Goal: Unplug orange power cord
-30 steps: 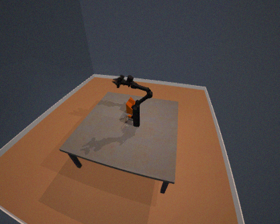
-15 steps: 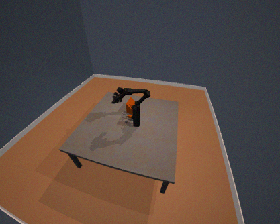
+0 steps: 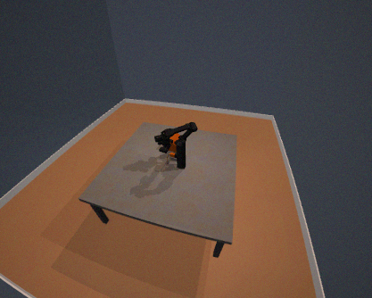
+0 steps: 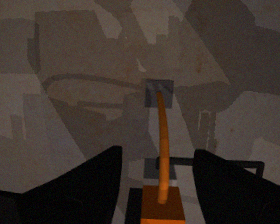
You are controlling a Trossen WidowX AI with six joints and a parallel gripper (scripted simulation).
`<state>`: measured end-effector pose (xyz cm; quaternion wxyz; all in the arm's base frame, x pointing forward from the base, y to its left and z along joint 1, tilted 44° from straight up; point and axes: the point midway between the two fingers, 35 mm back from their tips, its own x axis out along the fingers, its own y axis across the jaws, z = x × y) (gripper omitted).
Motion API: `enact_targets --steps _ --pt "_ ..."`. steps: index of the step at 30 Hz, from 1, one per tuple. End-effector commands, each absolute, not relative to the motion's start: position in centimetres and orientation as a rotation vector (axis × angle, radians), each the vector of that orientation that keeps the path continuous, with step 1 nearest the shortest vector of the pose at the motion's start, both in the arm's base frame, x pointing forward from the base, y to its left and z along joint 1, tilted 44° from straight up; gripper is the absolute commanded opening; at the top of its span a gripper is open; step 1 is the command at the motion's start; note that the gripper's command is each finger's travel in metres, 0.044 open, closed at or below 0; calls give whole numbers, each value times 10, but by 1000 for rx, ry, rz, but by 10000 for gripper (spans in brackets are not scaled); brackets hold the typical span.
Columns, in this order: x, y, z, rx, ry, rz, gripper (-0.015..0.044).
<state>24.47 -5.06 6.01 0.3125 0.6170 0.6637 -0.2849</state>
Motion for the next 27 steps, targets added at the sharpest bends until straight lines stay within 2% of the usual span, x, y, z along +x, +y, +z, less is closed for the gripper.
enact_targets --steps 1,27 --pt "238 -41 63 1626 1822 -733 160" --pt "238 -19 83 1627 1823 -732 160"
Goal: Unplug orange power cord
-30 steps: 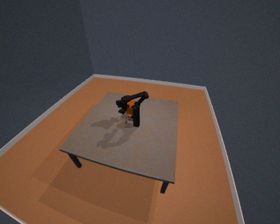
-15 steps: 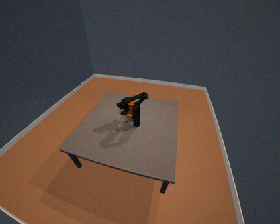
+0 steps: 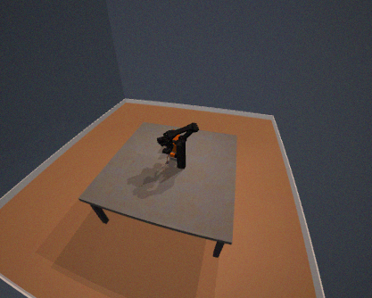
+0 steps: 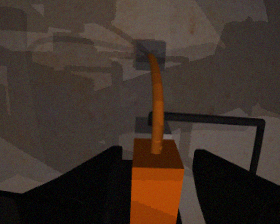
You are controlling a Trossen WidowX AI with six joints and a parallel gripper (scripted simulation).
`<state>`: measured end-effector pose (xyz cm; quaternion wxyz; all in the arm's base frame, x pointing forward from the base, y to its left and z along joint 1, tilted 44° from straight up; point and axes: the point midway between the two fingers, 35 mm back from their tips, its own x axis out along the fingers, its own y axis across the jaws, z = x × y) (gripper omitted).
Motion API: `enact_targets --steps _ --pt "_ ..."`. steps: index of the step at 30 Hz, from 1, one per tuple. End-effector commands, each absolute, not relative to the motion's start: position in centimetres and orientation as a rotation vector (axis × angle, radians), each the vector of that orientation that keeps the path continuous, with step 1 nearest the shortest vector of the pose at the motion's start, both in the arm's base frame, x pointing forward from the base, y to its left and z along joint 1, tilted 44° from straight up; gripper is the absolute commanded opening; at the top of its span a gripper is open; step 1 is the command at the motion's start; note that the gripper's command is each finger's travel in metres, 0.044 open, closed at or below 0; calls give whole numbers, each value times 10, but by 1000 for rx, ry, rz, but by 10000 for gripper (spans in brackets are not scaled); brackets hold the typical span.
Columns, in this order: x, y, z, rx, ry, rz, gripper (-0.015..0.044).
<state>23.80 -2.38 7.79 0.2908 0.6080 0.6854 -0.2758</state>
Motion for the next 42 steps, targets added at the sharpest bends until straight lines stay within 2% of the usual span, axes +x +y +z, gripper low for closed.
enact_targets --steps 1,23,27,35,42 --pt "237 -18 85 1627 1823 -732 160" --pt "235 -3 82 1628 1825 -731 160" --pt "235 -5 83 1621 1828 -733 55" --pt "235 -5 83 1621 1828 -733 2" --pt "236 -10 78 1621 1826 -734 0"
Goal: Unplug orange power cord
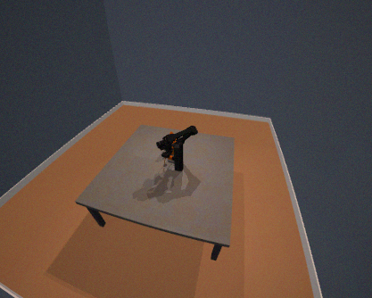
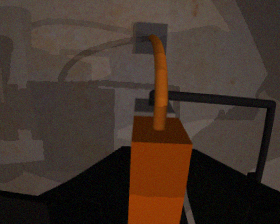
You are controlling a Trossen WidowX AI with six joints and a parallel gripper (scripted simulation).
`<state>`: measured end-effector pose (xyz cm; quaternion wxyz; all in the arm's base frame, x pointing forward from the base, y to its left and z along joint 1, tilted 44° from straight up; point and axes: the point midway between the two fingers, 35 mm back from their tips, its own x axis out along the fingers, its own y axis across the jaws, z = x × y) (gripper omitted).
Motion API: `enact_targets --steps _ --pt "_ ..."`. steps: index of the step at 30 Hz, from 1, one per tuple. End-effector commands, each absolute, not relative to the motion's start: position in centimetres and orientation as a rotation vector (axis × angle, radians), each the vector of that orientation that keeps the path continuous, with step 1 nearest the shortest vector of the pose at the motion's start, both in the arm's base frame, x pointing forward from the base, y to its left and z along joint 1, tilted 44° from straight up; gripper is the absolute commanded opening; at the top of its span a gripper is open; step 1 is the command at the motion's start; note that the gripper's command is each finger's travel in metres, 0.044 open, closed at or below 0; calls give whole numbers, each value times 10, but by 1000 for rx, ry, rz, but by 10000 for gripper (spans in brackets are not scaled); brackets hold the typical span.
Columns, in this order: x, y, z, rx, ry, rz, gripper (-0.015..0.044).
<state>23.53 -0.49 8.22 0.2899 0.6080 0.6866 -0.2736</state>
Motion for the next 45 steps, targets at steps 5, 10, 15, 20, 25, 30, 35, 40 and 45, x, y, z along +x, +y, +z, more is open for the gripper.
enact_targets --steps 5,10,15,20,25,30,35,40,45 --pt "238 -17 73 1621 1825 -734 0" --pt "239 -23 68 1622 1823 -735 0" --pt "240 -29 63 1622 1822 -736 0" --pt "240 -36 58 1622 1821 -736 0" --pt "239 -40 55 1623 1821 -735 26" --pt "238 -33 58 1627 1822 -732 157" --pt "238 -33 58 1627 1822 -732 289" --pt "240 -44 51 1626 1820 -734 420" --pt "242 -83 27 1624 1819 -735 440"
